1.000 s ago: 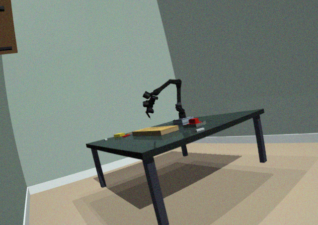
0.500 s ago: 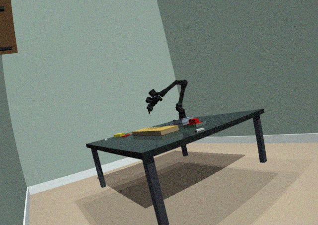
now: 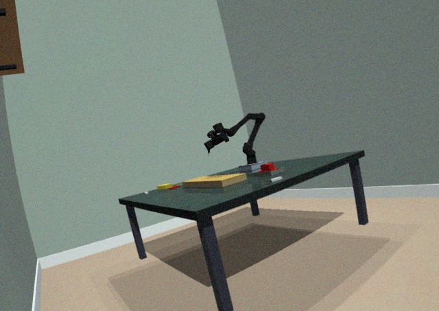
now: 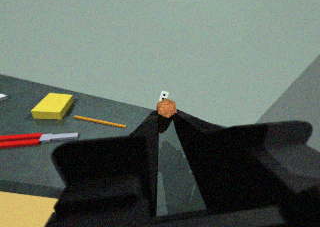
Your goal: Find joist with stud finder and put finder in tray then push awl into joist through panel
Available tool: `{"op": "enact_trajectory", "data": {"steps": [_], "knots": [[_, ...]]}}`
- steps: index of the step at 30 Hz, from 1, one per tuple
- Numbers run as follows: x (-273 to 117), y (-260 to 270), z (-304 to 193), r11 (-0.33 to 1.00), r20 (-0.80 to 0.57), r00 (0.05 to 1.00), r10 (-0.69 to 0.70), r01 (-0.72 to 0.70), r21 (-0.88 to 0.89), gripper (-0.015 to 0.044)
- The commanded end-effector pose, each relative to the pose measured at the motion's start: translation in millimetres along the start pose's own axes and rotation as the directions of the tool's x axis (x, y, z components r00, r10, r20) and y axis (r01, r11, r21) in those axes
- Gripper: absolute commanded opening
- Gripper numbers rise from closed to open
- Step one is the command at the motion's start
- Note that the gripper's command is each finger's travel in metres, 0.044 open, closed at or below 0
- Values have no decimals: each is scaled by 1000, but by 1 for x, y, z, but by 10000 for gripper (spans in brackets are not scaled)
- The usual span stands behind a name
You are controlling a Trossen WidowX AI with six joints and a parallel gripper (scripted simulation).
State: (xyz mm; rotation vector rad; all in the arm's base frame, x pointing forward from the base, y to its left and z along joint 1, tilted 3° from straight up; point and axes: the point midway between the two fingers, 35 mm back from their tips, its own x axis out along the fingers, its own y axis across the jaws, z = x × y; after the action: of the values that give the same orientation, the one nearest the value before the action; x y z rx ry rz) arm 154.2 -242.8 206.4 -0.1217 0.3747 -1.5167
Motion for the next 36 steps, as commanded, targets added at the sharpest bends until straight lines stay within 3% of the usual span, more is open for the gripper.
{"op": "enact_trajectory", "data": {"steps": [1,10,19,30,36], "knots": [[-1,21,6,994,-10,995,103,-103,-47,0],[-23,96,10,862,-108,880,463,-475,-176,0],[-69,156,5,593,-259,634,729,-773,-226,0],[-145,202,-7,170,-451,224,864,-973,-158,0],[-150,203,-7,143,-461,197,865,-978,-149,0]]}}
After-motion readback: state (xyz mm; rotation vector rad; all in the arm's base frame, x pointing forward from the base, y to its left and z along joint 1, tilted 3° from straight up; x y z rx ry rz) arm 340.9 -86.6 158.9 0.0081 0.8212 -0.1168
